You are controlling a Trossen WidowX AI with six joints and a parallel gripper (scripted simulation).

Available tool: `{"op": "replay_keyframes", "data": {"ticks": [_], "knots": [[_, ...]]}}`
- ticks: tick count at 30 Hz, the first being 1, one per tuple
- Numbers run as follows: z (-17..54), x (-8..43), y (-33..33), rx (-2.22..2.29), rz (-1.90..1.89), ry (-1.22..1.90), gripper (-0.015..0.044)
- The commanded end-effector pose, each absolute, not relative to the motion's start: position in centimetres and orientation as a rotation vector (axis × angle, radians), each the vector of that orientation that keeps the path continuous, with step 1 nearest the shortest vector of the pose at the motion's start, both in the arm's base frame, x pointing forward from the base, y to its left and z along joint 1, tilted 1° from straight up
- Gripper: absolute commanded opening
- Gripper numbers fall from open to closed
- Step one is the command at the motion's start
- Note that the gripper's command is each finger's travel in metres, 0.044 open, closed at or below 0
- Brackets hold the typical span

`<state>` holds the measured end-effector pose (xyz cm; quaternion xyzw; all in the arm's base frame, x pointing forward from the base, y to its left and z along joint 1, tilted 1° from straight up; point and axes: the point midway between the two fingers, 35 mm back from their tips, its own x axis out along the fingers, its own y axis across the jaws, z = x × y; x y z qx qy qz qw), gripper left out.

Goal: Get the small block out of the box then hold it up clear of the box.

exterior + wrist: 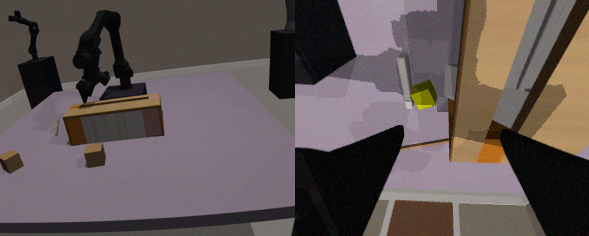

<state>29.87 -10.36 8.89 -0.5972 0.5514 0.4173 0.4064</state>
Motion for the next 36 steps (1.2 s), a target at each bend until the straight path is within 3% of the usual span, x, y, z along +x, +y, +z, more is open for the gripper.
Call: {"op": "replay_keyframes", "data": {"ticks": [1,3,8,17,26,36], "knots": [[9.9,29.7,-10.3,-1.506,1.052,1.392,0.0400],[9.7,29.9,-10.4,-1.512,1.042,1.384,0.0400],[9.7,29.5,-10.9,-1.201,0.742,1.450,0.0285],[9.7,28.4,-12.4,-0.345,0.030,1.456,0.0285],[9.9,27.6,-13.9,0.544,-0.587,1.262,0.0285],[10.1,27.1,-14.8,1.265,-1.001,0.985,0.0285]]}}
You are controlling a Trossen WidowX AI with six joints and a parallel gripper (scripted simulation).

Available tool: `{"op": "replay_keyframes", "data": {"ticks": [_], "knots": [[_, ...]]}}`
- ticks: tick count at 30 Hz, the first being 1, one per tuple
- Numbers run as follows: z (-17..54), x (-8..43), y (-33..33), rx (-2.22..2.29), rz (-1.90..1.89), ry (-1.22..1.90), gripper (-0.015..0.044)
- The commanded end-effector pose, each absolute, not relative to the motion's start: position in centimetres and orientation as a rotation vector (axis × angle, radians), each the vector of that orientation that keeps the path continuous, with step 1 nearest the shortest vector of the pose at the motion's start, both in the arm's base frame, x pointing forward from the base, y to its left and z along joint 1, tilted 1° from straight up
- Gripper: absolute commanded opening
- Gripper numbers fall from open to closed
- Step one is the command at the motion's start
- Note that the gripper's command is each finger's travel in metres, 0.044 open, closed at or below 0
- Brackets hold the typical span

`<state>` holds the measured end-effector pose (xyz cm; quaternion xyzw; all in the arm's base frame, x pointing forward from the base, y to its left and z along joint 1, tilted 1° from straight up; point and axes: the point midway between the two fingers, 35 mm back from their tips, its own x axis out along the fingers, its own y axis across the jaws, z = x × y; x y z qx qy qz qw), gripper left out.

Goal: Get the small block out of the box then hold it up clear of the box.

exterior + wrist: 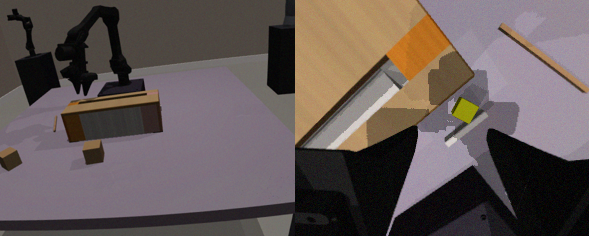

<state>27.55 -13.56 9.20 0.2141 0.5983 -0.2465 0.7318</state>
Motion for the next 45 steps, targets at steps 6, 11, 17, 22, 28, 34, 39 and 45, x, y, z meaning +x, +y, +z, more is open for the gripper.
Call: {"op": "replay_keyframes", "data": {"ticks": [6,11,17,22,28,34,39,45], "knots": [[10.3,26.8,-15.3,1.665,-1.213,0.783,0.0285],[10.5,26.6,-15.7,1.996,-1.374,0.585,0.0285],[10.8,26.3,-16.2,2.379,-1.552,0.310,0.0285],[10.9,26.2,-16.5,2.617,-1.661,0.104,0.0285],[10.9,26.2,-16.5,2.620,-1.663,0.100,0.0285],[10.9,26.2,-16.5,2.620,-1.663,0.100,0.0285],[8.6,26.5,-16.7,2.620,-1.662,0.100,0.0285],[1.5,26.3,-16.5,2.620,-1.663,0.100,0.0285]]}}
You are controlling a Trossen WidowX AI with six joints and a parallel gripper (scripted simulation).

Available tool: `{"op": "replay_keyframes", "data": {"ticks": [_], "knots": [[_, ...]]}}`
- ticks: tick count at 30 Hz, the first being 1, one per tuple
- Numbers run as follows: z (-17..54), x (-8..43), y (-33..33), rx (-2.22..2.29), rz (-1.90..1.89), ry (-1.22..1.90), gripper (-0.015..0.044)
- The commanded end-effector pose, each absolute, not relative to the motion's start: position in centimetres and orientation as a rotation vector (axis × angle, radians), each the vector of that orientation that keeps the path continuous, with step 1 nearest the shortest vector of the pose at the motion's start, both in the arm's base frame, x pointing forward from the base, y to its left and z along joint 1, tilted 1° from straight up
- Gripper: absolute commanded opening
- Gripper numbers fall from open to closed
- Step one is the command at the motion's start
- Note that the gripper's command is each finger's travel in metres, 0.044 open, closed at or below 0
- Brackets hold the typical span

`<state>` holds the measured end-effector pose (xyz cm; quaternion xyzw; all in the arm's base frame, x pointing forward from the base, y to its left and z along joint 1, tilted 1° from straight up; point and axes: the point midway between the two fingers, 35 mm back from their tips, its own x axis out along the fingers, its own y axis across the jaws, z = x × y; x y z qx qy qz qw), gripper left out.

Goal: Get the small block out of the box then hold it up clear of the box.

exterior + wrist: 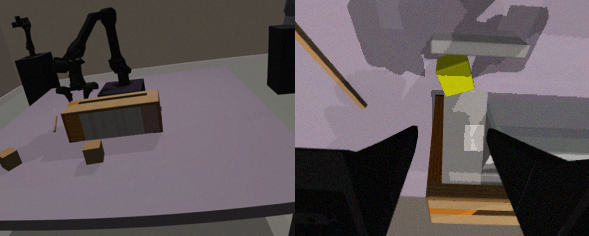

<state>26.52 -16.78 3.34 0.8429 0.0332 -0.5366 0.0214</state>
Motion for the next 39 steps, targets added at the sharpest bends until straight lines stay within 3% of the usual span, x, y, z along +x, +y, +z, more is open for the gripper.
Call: {"op": "replay_keyframes", "data": {"ticks": [1,39], "knots": [[1.5,26.3,-16.5,2.620,-1.663,0.100,0.0285],[-3.7,26.4,-16.4,2.620,-1.664,0.101,0.0285]]}}
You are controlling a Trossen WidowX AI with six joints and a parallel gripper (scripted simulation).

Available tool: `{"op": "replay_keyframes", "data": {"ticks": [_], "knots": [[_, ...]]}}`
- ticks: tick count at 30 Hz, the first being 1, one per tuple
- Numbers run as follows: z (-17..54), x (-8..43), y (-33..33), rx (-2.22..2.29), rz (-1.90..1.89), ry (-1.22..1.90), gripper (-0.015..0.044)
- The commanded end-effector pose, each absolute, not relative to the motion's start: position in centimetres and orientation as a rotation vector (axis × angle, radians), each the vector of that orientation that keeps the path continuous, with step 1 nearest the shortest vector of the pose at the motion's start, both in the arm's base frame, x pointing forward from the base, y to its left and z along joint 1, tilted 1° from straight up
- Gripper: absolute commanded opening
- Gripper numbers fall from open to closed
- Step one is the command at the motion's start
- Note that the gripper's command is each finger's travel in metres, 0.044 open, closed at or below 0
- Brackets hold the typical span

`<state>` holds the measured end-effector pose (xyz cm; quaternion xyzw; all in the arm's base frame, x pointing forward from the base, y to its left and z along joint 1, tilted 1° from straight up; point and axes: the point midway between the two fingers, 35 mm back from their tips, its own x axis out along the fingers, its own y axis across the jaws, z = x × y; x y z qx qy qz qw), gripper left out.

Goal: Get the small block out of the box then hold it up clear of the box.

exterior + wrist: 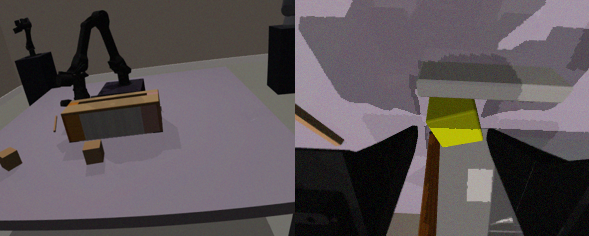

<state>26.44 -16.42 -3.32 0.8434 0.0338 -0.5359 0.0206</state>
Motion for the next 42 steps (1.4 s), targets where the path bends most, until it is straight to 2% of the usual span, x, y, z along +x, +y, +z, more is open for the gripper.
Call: {"op": "replay_keyframes", "data": {"ticks": [1,7,13,16,20,33,42], "knots": [[-3.9,26.4,-16.3,2.620,-1.664,0.101,0.0285],[-4.6,26.4,-16.2,2.620,-1.664,0.101,0.0285],[-4.6,26.4,-16.2,2.620,-1.664,0.101,0.0127],[-4.6,26.4,-16.2,2.620,-1.664,0.101,0.0108],[-3.3,26.5,-16.3,2.620,-1.664,0.102,0.0002],[1.8,26.2,-16.3,2.618,-1.664,0.104,0.0000],[4.7,25.8,-15.4,2.680,-1.708,-0.101,0.0000]]}}
